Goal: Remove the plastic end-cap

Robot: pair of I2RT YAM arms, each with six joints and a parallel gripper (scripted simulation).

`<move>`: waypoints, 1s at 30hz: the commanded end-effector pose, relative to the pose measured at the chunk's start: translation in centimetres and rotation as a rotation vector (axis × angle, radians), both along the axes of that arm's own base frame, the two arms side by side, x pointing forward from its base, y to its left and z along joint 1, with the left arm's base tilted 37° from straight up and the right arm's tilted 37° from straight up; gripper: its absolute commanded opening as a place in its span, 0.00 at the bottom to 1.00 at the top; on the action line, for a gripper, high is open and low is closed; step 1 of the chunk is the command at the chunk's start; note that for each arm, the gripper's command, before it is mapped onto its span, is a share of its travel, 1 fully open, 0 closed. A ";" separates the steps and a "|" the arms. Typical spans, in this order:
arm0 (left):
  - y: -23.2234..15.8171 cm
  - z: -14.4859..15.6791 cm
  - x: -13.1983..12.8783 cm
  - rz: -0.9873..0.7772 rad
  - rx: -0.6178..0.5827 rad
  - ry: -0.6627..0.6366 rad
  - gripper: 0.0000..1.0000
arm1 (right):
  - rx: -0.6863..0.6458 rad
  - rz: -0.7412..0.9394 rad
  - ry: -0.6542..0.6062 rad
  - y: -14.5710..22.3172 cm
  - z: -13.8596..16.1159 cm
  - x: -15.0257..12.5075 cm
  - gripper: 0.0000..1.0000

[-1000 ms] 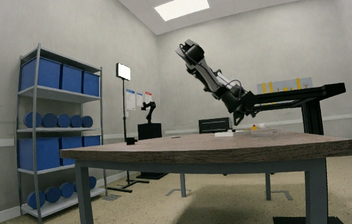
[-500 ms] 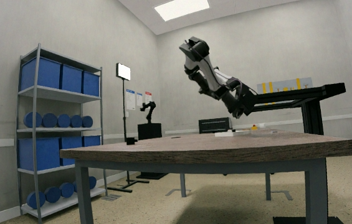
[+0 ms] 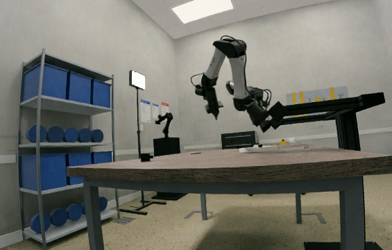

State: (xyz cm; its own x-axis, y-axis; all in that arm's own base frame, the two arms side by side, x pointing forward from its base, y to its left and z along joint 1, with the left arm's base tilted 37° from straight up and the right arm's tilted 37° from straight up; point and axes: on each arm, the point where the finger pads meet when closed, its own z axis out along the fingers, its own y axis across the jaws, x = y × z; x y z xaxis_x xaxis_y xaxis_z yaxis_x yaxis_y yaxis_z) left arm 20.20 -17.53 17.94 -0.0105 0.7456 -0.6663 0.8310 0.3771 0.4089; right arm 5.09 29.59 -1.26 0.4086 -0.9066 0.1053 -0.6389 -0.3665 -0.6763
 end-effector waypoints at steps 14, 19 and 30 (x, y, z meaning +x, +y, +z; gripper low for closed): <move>12.8 7.6 11.3 0.705 -0.500 -0.231 0.00 | 0.591 -0.218 0.165 0.4 3.0 -1.1 0.60; 16.3 8.6 11.9 0.818 -0.556 -0.288 0.00 | 0.596 -0.227 0.164 -0.1 2.8 -0.9 0.60; 21.2 9.0 11.8 0.971 -0.588 -0.349 0.00 | 0.565 -0.219 0.160 -0.4 2.4 -0.9 0.60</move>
State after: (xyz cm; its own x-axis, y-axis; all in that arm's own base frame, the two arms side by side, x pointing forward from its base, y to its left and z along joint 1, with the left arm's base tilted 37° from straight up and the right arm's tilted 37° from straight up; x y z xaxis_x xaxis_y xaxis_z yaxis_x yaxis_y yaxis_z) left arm 31.83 3.39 26.75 -0.1730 0.1209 -0.9775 -0.0194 0.9918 0.1262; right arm 4.36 28.80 0.80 0.1787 -0.8819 -0.4363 -0.7692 0.1513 -0.6208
